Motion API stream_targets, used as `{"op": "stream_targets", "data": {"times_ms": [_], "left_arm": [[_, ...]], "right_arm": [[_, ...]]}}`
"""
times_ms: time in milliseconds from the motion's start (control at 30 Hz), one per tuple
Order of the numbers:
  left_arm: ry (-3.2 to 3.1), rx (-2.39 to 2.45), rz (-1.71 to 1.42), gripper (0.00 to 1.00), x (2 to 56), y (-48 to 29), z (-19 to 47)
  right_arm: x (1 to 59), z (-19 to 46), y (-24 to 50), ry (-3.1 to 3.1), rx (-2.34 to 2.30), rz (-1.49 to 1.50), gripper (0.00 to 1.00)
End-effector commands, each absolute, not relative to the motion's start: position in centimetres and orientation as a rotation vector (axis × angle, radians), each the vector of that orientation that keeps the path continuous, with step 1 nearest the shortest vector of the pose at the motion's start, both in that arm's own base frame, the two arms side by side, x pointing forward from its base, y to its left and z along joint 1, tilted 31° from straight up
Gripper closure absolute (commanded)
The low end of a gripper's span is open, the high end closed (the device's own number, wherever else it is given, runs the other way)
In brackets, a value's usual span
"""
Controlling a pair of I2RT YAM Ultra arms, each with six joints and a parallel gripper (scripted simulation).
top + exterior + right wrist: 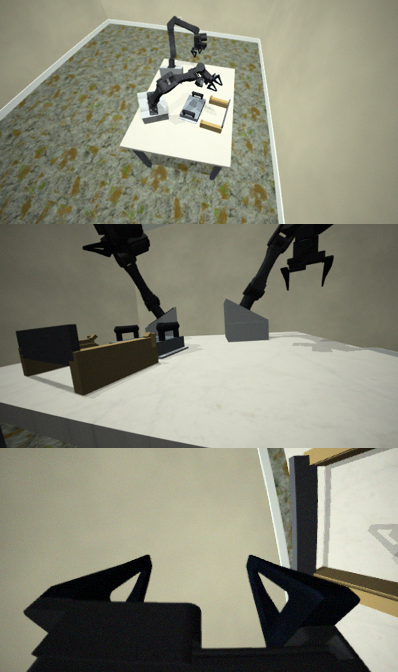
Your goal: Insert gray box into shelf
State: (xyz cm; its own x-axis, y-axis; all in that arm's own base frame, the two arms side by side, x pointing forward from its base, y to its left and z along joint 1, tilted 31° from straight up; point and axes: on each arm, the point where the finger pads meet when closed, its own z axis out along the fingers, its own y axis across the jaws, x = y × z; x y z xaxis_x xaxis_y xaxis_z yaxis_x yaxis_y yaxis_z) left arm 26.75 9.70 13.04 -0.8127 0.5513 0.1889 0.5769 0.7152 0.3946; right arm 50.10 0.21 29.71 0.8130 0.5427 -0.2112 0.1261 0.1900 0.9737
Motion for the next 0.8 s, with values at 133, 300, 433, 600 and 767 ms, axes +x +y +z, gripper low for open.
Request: {"op": "stream_targets", "data": {"times_ms": [133, 300, 433, 600, 767], "left_arm": [[-2.862, -0.943, -0.694, 0.0, 26.9, 9.6, 13.3], [-2.862, -0.943, -0.694, 0.0, 26.9, 9.6, 13.3], [-2.862, -0.943, -0.694, 0.0, 26.9, 9.6, 13.3], [-2.867, -0.956, -0.687, 0.0, 27.4, 9.0, 12.5], [-2.905, -0.941, -0.735, 0.0, 28.9, 8.6, 12.9]], "right_arm": [[50.0, 30.2, 0.4, 0.589, 1.368, 0.331, 0.0], [50.0, 30.2, 0.4, 0.589, 1.368, 0.331, 0.0], [50.0, 30.2, 0.4, 0.589, 1.368, 0.331, 0.0], [49.6, 30.7, 0.2, 0.611, 1.357, 0.32, 0.0], [49.9, 30.5, -0.4, 0.652, 1.343, 0.281, 0.0]]}}
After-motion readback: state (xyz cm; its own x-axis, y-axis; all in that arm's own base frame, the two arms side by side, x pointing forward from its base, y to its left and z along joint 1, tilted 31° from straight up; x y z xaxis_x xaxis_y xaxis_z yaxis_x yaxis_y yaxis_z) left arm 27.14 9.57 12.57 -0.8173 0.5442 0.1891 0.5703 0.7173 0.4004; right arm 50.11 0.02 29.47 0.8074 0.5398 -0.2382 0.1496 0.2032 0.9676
